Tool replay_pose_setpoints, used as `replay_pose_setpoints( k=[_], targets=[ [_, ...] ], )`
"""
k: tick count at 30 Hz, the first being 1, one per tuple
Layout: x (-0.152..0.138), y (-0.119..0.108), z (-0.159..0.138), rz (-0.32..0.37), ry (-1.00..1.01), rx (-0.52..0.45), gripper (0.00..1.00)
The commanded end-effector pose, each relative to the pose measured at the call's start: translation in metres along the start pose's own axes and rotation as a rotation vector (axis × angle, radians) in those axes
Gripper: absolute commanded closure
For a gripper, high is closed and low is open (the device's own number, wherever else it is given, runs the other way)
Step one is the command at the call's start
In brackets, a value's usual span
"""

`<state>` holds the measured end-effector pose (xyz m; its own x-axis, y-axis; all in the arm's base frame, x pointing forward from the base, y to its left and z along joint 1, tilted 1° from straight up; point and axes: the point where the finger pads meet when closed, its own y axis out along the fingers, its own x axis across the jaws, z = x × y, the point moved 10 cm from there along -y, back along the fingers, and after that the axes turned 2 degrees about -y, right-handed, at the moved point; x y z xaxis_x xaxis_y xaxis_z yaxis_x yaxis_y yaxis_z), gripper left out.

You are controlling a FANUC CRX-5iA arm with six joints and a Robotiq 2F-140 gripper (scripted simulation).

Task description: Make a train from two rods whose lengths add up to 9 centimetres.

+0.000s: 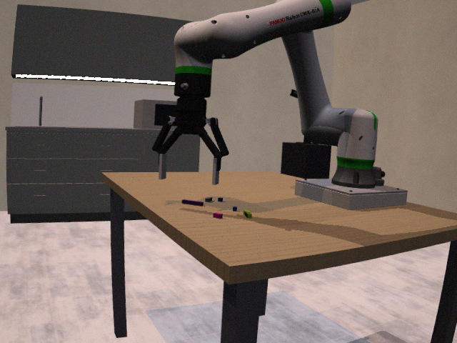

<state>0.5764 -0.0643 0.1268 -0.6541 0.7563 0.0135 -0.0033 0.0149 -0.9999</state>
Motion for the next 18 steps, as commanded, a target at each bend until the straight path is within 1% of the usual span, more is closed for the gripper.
replay_pose_setpoints(
  k=[1,11,13,15,18],
  targets=[
    [0.0,0.0,0.0,0.0,0.0,0.0,0.0],
    [0.0,-0.001,0.002,0.0,0.02,0.0,0.0],
    [0.0,-0.002,0.007,0.0,0.082,0.0,0.0],
    [0.0,-0.004,0.016,0.0,0.196,0.0,0.0],
    [0.0,-0.006,0.026,0.0,0.308,0.0,0.0]
  ],
)
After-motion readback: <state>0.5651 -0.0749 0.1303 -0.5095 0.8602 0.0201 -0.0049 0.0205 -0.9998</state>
